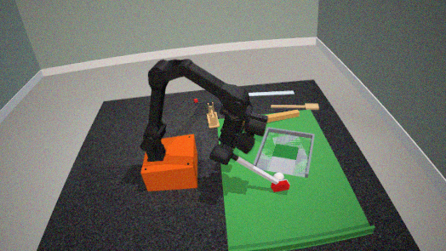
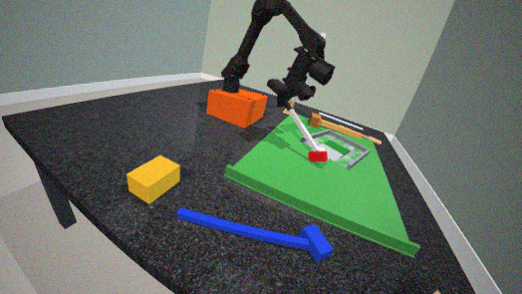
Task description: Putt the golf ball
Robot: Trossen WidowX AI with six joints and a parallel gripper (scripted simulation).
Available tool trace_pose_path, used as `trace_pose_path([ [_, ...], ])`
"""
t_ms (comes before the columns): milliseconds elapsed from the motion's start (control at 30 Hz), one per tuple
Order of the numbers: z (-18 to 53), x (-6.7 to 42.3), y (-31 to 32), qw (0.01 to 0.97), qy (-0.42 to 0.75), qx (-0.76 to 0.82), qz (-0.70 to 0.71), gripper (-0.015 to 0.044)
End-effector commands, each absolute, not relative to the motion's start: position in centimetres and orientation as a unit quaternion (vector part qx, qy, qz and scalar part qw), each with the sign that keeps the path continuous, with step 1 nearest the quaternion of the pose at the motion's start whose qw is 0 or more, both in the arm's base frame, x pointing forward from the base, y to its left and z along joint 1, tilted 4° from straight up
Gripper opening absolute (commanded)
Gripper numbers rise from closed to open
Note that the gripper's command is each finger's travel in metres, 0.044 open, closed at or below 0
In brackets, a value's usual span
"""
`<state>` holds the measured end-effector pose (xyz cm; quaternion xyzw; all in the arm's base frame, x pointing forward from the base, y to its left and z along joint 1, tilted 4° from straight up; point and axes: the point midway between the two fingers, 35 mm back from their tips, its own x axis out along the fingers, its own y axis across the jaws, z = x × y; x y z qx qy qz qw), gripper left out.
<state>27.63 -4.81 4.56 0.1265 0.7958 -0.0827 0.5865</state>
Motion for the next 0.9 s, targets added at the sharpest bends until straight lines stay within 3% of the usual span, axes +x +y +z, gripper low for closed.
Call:
trace_pose_path([
  [0, 4.7, 27.7, -3.3, 0.586, 0.794, 0.134, -0.090, 0.0000],
  [467, 10.6, 28.0, -3.5, 0.586, 0.794, 0.134, -0.090, 0.0000],
  [867, 9.9, 27.9, -3.5, 0.584, 0.796, 0.131, -0.089, 0.0000],
])
